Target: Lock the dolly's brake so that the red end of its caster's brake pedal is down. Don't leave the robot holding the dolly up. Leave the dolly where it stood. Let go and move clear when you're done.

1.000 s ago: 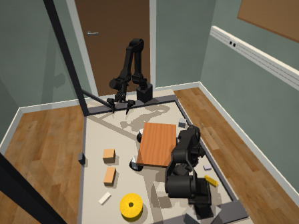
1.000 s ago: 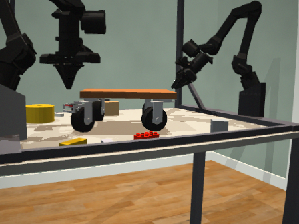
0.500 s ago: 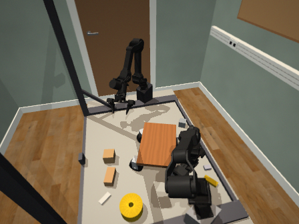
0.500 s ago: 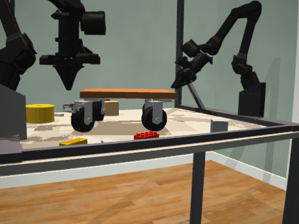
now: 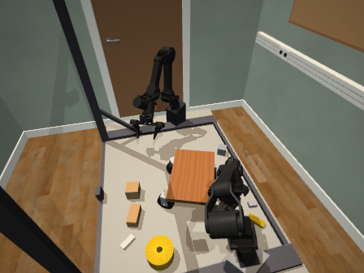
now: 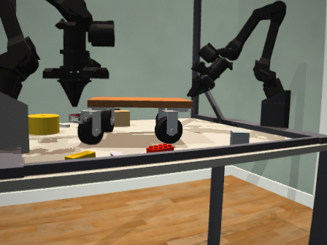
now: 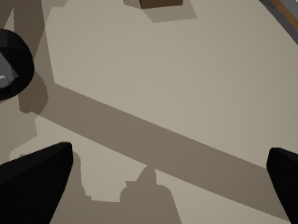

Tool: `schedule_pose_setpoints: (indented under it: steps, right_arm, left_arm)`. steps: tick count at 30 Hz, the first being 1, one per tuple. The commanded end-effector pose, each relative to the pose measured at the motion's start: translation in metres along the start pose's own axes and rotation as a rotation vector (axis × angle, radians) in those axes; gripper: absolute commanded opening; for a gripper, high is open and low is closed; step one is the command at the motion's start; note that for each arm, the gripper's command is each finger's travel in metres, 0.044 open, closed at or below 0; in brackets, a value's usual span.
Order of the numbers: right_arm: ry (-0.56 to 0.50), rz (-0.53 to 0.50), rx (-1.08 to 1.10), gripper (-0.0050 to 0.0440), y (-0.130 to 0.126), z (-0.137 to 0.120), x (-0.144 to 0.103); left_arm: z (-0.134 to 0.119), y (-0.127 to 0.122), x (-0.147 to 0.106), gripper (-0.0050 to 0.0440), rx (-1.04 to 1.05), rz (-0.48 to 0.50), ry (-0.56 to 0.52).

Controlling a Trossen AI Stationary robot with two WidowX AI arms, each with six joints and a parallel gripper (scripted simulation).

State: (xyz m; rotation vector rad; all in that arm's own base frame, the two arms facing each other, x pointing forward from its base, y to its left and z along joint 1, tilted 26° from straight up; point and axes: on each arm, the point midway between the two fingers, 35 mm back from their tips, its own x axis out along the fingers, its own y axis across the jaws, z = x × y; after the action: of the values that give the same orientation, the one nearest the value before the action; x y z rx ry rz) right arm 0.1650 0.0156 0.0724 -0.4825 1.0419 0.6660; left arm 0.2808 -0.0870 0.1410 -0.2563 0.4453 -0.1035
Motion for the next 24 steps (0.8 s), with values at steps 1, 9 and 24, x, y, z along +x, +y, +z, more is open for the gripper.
schedule_pose_setpoints:
  steps: [1, 9, 24]
  right_arm:
    - [0.004, -0.002, 0.001, -0.005, -0.001, 0.0, 0.005]
    - [0.003, -0.001, 0.002, -0.005, -0.001, 0.0, 0.008]
    - [0.004, -0.002, 0.001, -0.005, -0.001, 0.0, 0.017]
  left_arm:
    - [0.005, -0.002, -0.002, 0.044, 0.0, -0.006, -0.018]
    - [0.005, -0.002, -0.002, 0.044, 0.0, -0.006, -0.018]
    - [0.005, -0.002, -0.002, 0.044, 0.0, -0.006, -0.018]
